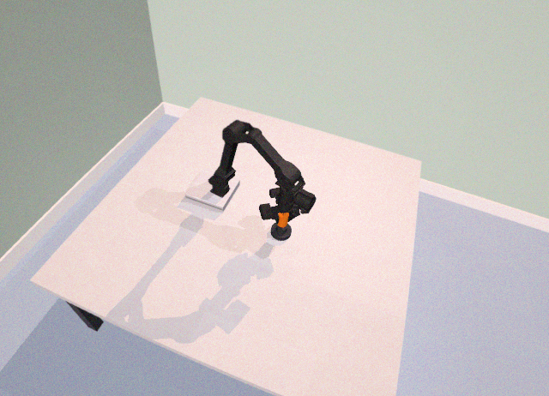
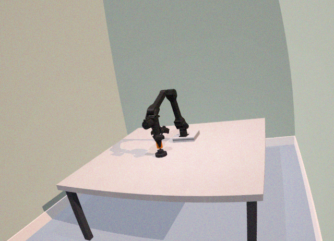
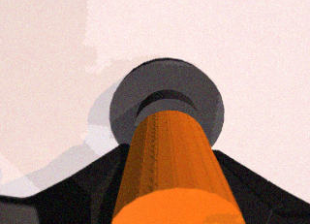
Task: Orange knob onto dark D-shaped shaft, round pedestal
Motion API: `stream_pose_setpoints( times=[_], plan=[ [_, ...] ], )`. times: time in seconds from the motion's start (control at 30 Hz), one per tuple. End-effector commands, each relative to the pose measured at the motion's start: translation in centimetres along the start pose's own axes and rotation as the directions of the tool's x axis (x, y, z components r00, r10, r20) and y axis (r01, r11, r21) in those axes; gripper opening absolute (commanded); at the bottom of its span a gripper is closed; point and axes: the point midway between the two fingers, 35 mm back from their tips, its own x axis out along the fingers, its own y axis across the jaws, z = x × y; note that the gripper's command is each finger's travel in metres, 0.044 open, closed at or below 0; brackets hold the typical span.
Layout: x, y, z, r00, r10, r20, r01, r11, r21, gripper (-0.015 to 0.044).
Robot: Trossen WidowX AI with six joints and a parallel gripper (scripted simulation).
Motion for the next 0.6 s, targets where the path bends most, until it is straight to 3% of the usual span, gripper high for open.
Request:
stream_pose_setpoints(
  times=[0.0, 0.2, 0.4, 0.57],
  plan=[
    [-0.05, 0.1, 0.1, 1.0, 0.003, 0.002, -0.003, 1.0, -0.007, 0.0],
    [-0.48, 0.11, 0.11, 1.0, 0.003, 0.002, -0.003, 1.0, -0.015, 0.0],
    [-0.5, 0.02, 0.01, 1.0, 0.003, 0.002, -0.002, 0.979, -0.204, 0.0],
    [-0.31, -0.18, -0.2, 1.0, 0.002, 0.001, -0.002, 0.977, -0.214, 0.0]
  ],
)
